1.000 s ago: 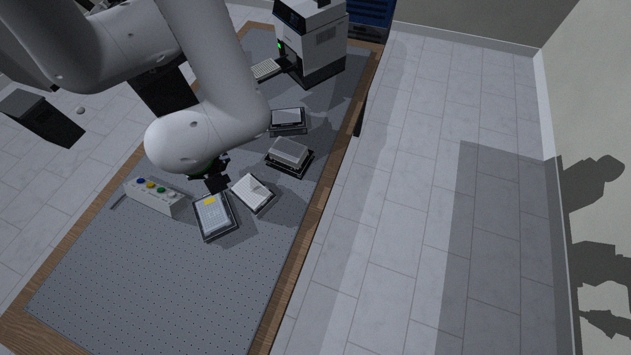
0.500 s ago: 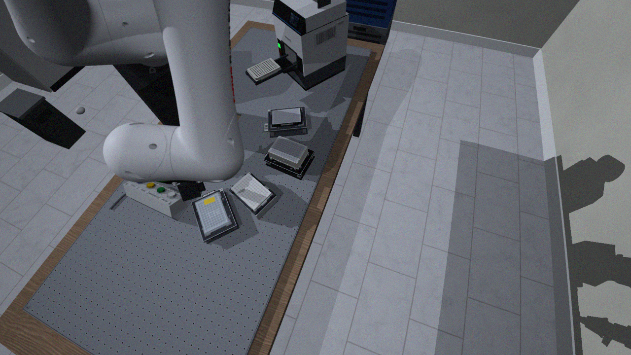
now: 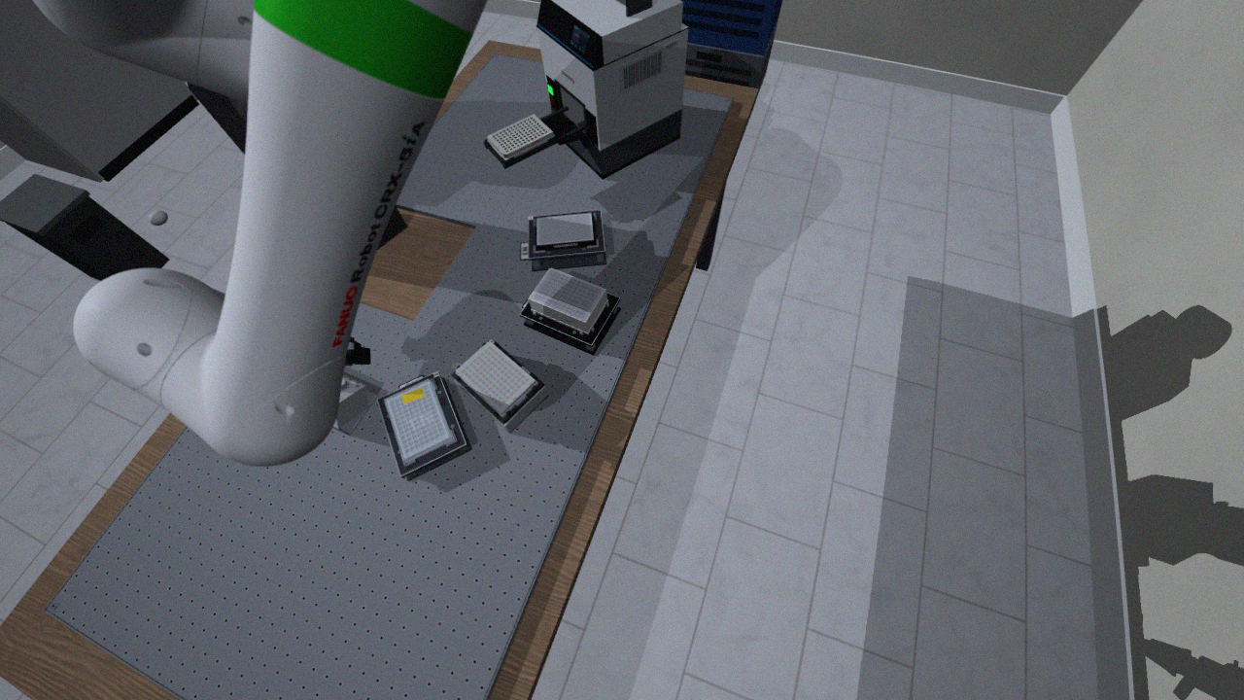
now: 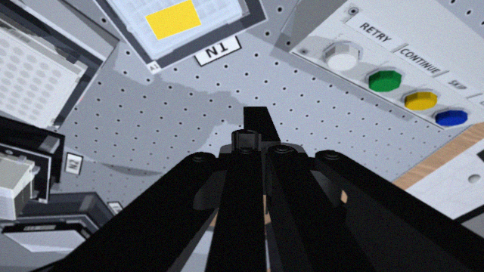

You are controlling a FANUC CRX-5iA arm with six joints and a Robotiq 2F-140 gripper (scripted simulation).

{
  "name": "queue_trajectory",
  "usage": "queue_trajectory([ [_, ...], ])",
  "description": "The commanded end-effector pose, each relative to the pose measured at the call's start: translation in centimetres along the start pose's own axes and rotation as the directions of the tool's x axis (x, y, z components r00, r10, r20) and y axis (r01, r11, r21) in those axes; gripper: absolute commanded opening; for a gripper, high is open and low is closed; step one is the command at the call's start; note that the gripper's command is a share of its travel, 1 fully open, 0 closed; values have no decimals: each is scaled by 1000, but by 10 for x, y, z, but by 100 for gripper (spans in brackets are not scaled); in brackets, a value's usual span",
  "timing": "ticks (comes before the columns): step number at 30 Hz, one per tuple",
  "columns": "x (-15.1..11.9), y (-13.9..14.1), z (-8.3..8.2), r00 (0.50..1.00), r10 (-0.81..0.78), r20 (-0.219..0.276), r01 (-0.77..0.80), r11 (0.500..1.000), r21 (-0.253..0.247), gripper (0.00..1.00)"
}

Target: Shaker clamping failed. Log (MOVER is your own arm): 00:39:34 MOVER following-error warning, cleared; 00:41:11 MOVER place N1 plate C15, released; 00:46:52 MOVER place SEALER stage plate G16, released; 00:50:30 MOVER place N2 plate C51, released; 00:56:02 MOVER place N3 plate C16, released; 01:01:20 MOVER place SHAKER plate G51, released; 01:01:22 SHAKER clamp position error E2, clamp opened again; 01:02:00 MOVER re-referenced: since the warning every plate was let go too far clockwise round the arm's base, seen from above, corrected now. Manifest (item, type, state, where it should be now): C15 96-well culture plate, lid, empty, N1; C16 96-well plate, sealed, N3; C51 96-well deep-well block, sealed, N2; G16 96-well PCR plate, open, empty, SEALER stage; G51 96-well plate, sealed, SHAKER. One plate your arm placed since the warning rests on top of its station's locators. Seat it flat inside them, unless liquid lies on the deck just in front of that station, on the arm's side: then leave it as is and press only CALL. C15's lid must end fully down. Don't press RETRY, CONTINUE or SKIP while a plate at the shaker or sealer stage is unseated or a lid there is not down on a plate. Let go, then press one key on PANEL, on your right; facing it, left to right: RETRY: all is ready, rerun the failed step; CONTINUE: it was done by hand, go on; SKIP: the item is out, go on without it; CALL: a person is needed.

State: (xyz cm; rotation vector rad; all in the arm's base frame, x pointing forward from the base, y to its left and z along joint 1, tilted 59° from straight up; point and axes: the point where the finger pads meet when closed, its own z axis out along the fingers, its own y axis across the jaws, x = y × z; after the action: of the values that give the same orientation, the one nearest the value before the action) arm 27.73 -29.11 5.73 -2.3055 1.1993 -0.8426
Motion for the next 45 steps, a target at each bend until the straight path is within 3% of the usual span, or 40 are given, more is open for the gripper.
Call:
queue_trajectory([
  [1,2,27,1,996,84,21,-86,993,78,10],
  [12,7,70,0,994,109,23,-110,990,89,10],
  [21,7,70,0,994,109,23,-110,990,89,10],
  [35,15,70,18,994,109,23,-110,990,89,10],
  [45,15,70,18,994,109,23,-110,990,89,10],
])
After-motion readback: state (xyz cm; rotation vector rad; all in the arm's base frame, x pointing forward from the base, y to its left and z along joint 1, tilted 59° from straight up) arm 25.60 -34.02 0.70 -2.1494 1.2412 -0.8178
